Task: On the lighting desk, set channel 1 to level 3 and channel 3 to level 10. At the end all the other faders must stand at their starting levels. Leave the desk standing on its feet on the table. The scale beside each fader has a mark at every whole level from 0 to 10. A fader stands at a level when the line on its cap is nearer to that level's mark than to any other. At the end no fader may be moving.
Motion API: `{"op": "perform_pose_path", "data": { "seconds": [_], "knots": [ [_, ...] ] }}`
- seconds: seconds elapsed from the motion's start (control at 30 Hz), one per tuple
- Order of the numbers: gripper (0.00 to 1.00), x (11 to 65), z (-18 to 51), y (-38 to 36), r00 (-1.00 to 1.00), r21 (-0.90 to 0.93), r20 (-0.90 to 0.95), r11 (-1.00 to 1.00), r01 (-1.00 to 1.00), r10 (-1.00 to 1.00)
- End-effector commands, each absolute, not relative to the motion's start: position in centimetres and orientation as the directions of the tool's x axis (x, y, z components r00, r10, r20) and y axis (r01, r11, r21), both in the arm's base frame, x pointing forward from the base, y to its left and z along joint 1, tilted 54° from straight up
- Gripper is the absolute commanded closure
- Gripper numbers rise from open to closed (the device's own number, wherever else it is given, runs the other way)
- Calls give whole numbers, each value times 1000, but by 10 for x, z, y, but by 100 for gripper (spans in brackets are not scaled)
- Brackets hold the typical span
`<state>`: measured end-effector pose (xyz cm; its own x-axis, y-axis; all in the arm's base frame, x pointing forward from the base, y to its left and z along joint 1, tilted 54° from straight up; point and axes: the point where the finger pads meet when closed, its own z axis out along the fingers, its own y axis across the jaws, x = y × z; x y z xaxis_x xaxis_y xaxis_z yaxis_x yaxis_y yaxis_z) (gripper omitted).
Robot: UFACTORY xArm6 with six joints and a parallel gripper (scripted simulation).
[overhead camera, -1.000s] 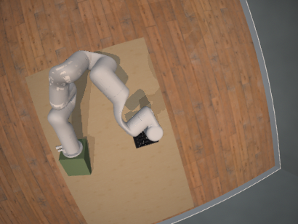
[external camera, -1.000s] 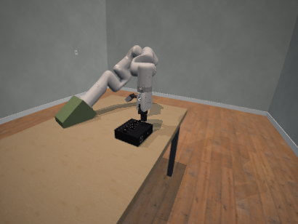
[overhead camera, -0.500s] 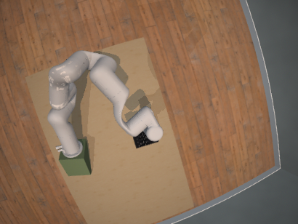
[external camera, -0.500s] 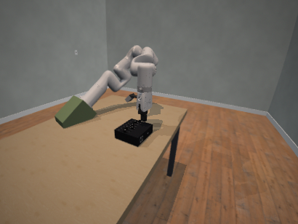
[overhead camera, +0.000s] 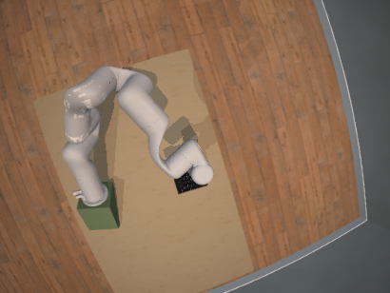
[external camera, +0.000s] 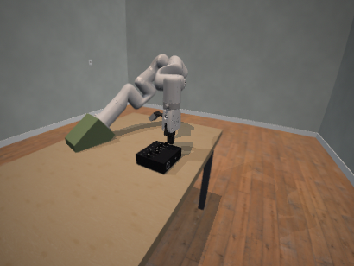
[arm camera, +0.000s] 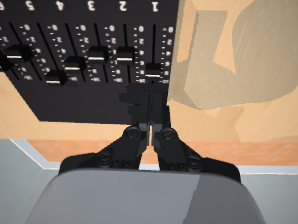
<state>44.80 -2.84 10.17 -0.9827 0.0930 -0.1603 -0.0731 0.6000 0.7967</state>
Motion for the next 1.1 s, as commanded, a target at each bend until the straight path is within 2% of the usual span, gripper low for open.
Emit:
{"op": "perform_pose_path", "data": {
  "seconds": [0.0,1.07],
  "knots": [
    [100,449,102,-30,-982,796,-163,601,-74,94],
    [100,451,95,-20,-982,796,-163,601,-74,94]
  ]
}}
